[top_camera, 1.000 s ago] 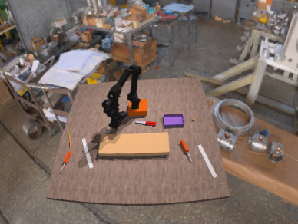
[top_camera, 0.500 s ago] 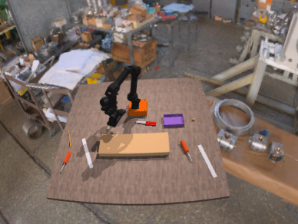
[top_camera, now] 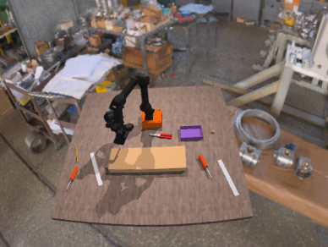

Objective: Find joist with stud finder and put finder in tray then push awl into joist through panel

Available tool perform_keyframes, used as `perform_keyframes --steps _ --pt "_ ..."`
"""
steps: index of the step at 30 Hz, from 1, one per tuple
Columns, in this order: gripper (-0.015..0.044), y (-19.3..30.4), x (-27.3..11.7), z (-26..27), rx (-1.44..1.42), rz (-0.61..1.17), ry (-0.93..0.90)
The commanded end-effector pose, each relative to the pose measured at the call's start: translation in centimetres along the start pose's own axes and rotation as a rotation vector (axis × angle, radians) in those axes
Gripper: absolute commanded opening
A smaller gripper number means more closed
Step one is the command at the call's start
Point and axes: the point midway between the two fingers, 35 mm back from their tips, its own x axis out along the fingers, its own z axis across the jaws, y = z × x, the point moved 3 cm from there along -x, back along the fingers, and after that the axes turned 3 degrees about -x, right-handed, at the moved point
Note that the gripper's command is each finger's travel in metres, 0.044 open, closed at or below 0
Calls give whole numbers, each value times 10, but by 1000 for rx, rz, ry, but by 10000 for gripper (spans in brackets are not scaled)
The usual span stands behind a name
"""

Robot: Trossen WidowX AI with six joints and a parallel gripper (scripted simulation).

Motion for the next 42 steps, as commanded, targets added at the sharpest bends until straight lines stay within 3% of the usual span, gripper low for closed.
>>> perform_keyframes --steps 1,24,42 --pt "0 -16 1 -2 -40 -8 -13" --pt "0 -101 31 -11 -249 -21 -69" --pt "0 -99 55 -12 -255 -22 -71"
